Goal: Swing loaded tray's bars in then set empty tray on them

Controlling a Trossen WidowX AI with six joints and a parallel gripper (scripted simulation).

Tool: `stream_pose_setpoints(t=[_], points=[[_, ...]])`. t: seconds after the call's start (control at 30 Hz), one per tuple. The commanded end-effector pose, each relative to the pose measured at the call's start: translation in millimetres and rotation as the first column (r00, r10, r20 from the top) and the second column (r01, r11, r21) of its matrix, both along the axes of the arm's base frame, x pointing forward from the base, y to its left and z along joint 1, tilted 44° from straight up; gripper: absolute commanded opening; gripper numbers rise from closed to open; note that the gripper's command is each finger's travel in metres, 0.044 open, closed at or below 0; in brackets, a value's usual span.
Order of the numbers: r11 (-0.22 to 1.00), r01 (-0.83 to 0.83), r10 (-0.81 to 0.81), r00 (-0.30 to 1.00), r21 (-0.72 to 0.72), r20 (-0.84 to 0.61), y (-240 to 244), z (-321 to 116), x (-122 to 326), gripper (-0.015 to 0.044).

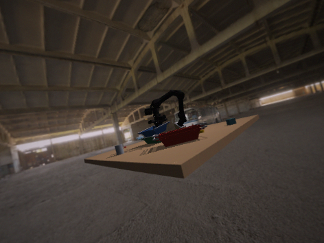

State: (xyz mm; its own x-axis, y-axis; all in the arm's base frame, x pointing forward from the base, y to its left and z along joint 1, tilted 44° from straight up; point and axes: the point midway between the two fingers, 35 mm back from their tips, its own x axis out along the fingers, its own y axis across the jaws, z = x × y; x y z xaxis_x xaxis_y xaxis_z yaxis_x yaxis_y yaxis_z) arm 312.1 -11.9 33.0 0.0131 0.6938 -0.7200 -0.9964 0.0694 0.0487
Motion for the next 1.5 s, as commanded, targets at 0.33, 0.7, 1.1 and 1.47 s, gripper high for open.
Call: stream_pose_setpoints(t=[0.33,0.7,1.1,1.47], points=[[1.000,-0.020,0.020,1.000,0.001,-0.017,7,-2,-4,0.0000],[1.000,-0.020,0.020,1.000,0.001,-0.017,7,-2,-4,0.0000],[1.000,-0.008,0.008,1.000,0.001,-0.006,5,-3,-2,0.0000],[1.000,-0.020,0.020,1.000,0.002,-0.017,13,-7,-6,0.0000]])
